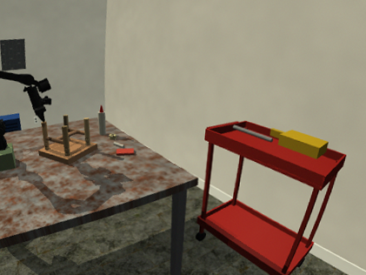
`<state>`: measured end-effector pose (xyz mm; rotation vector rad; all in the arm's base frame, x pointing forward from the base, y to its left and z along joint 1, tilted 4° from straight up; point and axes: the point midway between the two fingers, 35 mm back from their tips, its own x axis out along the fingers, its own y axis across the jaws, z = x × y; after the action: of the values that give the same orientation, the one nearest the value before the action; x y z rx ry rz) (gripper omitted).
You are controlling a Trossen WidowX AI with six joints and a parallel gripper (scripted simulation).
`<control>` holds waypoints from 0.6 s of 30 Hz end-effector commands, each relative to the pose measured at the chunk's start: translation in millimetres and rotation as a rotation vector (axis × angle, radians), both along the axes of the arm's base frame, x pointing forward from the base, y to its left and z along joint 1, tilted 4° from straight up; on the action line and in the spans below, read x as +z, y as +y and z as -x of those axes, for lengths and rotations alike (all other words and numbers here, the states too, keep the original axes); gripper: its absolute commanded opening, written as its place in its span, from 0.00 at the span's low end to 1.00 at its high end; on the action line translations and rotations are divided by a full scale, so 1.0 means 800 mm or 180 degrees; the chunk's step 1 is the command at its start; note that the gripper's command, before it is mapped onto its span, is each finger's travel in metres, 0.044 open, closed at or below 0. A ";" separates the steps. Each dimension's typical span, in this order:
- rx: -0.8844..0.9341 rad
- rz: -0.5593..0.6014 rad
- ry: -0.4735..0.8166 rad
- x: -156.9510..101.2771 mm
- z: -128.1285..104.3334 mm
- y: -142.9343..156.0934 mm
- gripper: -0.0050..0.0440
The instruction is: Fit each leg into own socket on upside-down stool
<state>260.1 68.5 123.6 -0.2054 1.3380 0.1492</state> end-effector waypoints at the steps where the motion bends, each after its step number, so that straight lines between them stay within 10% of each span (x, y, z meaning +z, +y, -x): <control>1: 0.0014 -0.0002 0.0028 -0.007 0.002 0.000 0.10; 18: 0.0014 -0.0002 0.0028 -0.024 0.003 -0.002 0.10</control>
<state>259.5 68.2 121.8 -0.2016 1.3120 0.1526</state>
